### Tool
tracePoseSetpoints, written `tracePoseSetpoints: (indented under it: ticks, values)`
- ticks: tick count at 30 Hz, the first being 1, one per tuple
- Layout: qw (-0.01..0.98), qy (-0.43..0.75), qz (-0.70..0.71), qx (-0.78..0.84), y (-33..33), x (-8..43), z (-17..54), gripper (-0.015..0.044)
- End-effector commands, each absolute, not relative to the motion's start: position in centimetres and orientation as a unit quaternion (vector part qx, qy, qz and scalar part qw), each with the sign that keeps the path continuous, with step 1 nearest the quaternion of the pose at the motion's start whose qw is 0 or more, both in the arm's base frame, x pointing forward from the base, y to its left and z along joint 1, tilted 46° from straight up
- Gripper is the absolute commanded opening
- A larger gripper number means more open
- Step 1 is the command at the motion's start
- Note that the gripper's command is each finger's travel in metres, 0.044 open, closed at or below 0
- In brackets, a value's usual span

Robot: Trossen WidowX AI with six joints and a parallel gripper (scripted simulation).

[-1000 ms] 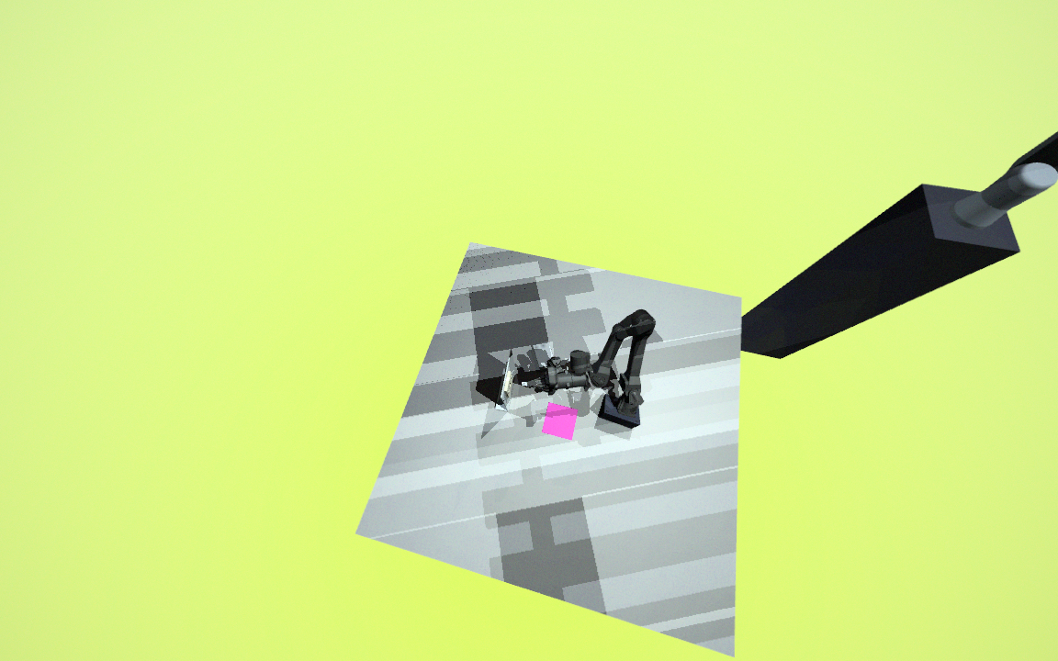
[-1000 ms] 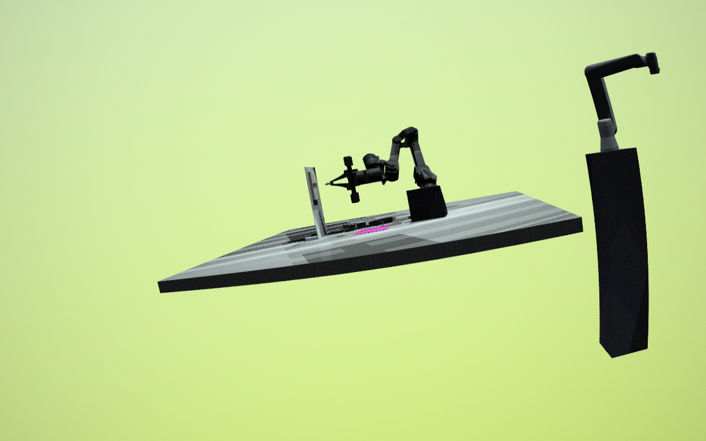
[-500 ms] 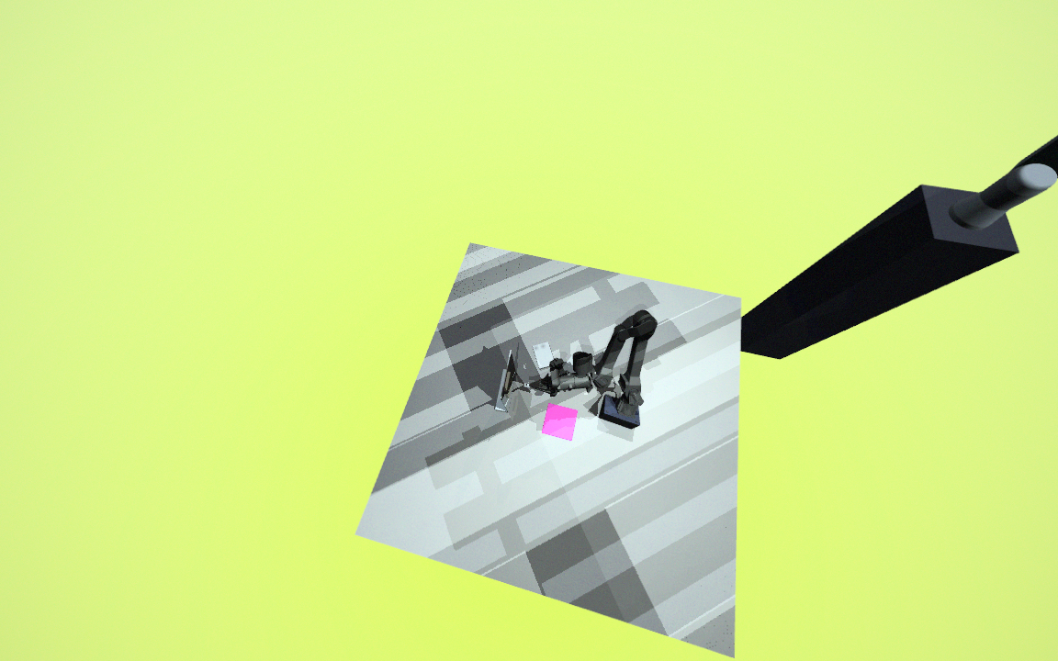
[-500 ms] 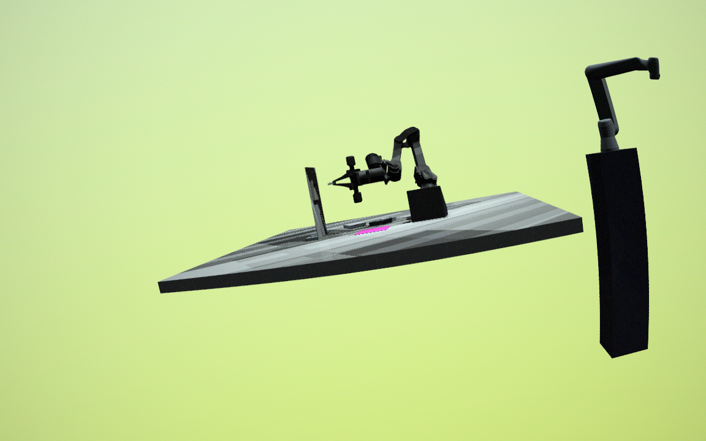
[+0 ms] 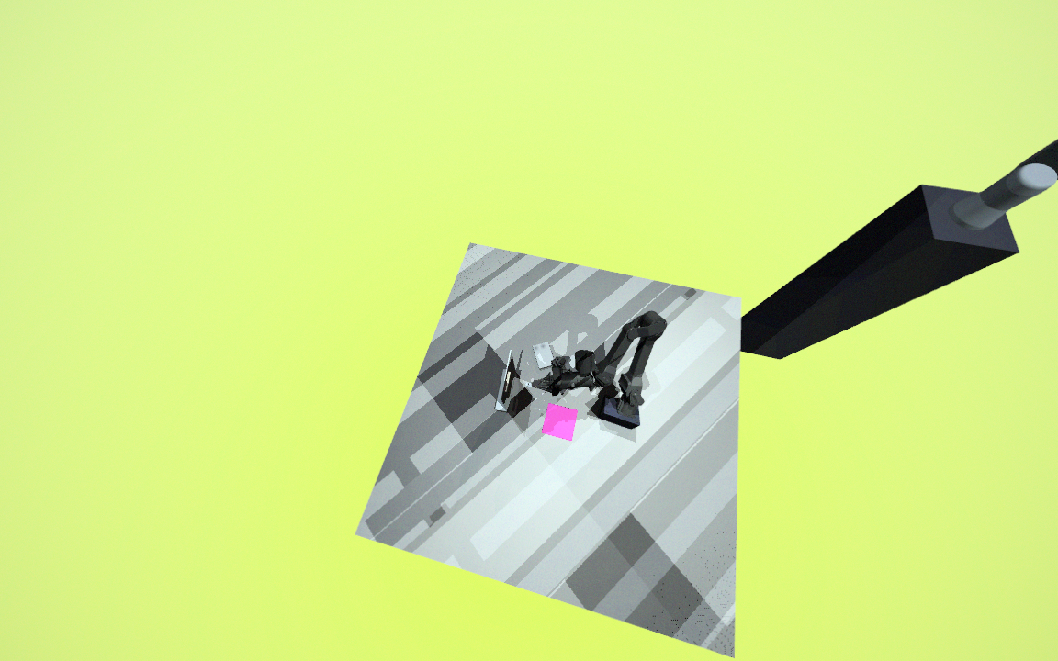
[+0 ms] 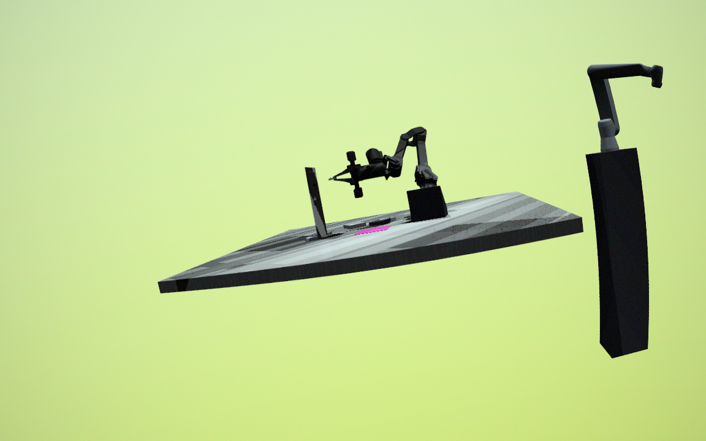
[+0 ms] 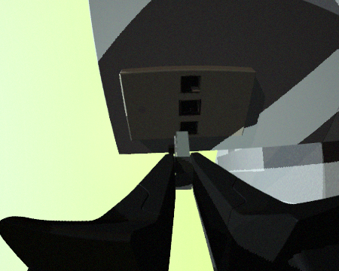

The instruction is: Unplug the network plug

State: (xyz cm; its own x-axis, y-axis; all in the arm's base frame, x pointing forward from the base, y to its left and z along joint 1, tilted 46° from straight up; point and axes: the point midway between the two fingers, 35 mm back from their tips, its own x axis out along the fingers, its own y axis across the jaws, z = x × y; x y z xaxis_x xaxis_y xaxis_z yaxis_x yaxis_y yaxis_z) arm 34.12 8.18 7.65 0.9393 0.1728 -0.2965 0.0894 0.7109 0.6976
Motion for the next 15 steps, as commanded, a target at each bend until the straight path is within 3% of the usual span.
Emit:
tracePoseSetpoints:
  ticks: [1,15]
  values:
    - [0.908,0.169,0.023,0.383,8.7,34.1,8.6,0.0]
    - [0.908,0.167,0.022,0.384,10.3,33.1,11.0,0.0]
